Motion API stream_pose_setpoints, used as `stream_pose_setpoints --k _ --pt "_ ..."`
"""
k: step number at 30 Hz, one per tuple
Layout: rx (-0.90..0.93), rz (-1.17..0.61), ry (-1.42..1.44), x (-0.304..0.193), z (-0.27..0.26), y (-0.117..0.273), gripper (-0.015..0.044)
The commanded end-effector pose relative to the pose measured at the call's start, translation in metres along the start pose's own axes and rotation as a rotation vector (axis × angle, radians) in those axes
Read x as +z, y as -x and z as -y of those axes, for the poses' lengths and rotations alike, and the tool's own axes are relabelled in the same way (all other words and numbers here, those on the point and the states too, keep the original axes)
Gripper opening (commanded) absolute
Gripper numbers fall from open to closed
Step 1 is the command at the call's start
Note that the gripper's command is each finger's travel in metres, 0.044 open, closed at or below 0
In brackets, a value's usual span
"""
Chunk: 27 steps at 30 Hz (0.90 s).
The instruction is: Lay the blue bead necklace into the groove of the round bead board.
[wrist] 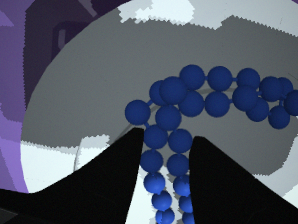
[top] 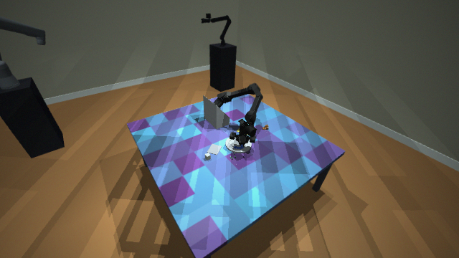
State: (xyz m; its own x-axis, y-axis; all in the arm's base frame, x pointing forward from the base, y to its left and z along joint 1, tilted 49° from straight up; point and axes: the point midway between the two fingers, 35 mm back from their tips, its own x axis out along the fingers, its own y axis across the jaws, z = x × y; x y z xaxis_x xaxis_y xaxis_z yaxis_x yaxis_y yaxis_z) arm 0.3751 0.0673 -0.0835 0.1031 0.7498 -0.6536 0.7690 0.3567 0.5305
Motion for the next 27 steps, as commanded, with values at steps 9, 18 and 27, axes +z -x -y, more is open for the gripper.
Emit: stream_pose_setpoints --k 9,18,27 --pt "-0.001 -0.001 0.001 -0.0003 0.0 -0.0003 0.0" --pt "-0.001 -0.001 0.0 -0.0003 0.0001 0.0001 0.0" --pt "0.0 -0.006 -0.006 0.0004 0.0052 0.007 0.0"
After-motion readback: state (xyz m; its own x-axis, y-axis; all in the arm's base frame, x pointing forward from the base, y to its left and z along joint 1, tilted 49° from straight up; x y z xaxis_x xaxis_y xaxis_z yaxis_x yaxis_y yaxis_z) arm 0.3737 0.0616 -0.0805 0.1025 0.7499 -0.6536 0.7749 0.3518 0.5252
